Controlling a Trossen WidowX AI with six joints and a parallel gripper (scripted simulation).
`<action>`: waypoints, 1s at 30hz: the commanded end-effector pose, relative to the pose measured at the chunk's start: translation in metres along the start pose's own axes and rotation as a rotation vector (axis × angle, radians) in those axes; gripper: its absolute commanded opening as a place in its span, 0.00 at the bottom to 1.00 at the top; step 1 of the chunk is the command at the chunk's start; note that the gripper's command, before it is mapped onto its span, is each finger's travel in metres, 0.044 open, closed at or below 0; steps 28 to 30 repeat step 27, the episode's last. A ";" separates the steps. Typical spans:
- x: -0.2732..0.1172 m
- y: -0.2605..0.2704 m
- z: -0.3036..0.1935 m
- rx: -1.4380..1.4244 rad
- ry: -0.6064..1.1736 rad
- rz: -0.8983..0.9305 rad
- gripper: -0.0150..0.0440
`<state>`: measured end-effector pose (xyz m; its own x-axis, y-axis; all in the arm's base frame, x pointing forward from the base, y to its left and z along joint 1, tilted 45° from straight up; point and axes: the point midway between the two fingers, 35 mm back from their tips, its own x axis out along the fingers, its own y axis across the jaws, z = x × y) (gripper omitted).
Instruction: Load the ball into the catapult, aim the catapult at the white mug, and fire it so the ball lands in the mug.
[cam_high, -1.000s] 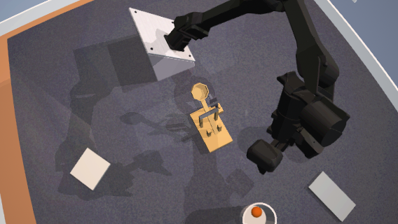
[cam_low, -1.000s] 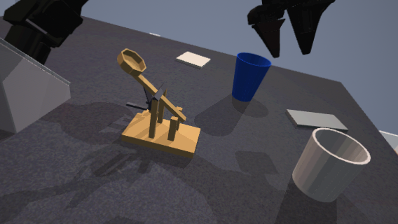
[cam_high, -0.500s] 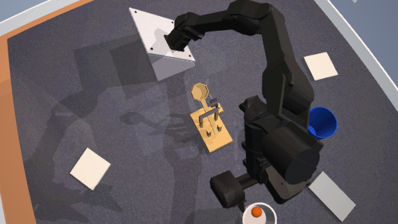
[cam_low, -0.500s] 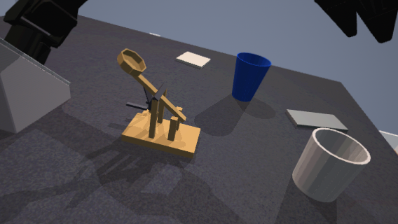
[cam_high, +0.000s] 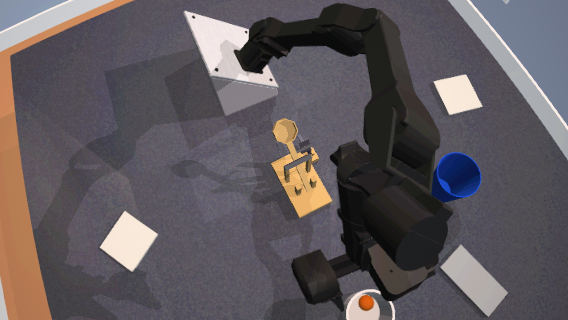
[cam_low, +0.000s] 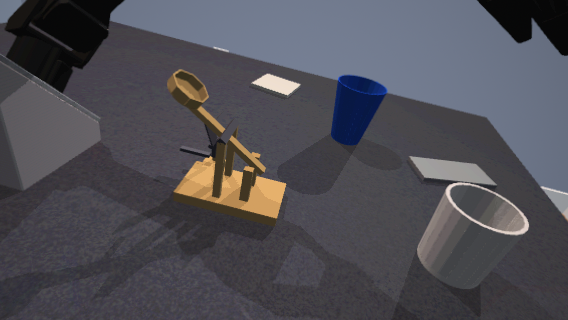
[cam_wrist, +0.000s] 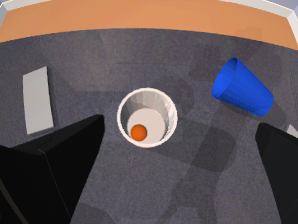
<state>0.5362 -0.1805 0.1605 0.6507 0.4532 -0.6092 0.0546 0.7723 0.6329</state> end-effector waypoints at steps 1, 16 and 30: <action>-0.002 0.001 0.003 -0.002 -0.008 0.004 1.00; 0.000 0.000 0.000 0.000 -0.001 0.000 1.00; 0.000 0.000 0.000 0.000 -0.001 0.000 1.00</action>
